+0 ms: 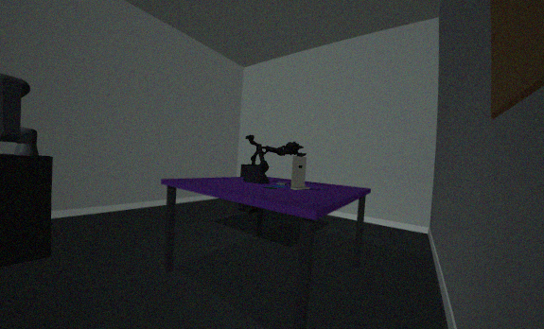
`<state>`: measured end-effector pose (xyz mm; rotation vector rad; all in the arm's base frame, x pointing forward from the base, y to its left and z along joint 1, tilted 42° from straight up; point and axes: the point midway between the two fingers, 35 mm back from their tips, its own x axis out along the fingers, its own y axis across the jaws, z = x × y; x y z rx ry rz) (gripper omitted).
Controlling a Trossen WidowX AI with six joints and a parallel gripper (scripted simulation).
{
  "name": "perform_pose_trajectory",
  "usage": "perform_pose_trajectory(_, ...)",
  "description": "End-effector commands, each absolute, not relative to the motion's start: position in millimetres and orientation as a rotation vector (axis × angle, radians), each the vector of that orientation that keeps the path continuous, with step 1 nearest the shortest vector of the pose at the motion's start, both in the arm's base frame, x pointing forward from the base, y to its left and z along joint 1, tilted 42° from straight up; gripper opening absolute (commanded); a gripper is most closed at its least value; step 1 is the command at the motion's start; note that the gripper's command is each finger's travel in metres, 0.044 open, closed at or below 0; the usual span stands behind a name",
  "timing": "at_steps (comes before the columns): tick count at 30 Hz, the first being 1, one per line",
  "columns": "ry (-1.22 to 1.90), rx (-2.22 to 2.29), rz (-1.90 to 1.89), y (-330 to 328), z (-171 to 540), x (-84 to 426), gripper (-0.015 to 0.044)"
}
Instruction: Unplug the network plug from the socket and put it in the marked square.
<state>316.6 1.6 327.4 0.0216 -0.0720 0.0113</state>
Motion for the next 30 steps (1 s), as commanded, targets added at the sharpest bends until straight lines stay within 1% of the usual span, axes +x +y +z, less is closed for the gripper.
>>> perform_pose_trajectory(1, -0.071, 0.018, 0.010, 1, 326, 317, 0.0374)
perform_pose_trajectory(9, -0.006, -0.143, -0.047, -15, 272, 338, 0.0164)
perform_pose_trajectory(10, 0.004, -0.165, -0.054, -17, 264, 340, 0.0156)
perform_pose_trajectory(20, 0.109, -0.380, -0.112, -40, 190, 344, 0.0156)
perform_pose_trajectory(30, 0.228, -0.591, -0.148, -59, 123, 325, 0.0156)
